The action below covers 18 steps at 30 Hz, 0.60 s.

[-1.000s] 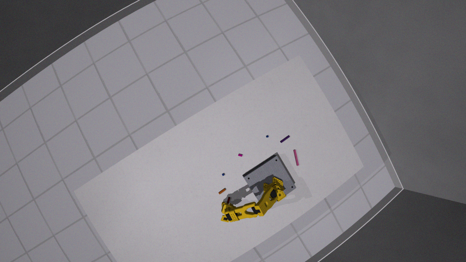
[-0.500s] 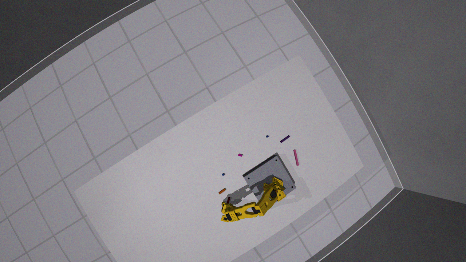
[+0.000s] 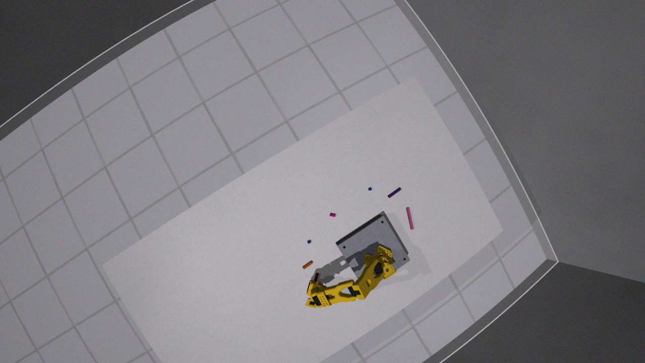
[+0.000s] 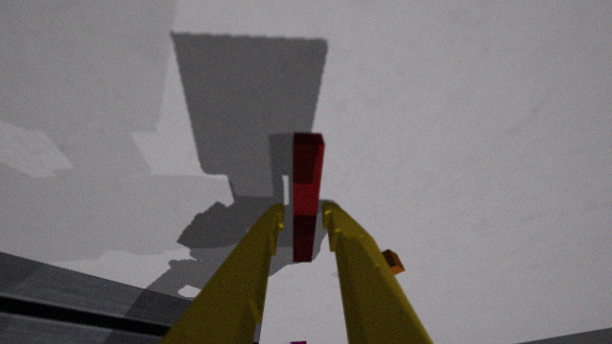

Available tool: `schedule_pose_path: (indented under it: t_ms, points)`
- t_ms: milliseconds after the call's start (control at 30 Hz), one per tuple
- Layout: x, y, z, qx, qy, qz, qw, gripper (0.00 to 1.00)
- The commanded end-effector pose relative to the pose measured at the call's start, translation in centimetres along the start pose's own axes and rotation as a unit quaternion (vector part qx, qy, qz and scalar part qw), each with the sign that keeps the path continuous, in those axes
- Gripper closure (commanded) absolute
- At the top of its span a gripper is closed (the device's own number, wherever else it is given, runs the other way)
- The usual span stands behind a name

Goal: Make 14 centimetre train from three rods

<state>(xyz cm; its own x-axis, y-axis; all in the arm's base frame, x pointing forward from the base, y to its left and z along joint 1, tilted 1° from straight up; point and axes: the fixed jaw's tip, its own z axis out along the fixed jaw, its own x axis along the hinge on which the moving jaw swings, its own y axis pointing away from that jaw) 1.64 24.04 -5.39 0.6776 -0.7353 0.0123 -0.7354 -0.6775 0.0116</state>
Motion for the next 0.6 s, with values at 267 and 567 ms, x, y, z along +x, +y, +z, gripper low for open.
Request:
schedule_pose_path:
  t_ms: [267, 567]
  points:
    - [0.21, 0.59, 0.55, -0.010, 0.009, -0.001, 1.000, 0.97]
    - [0.21, 0.59, 0.55, -0.010, 0.009, -0.001, 1.000, 0.99]
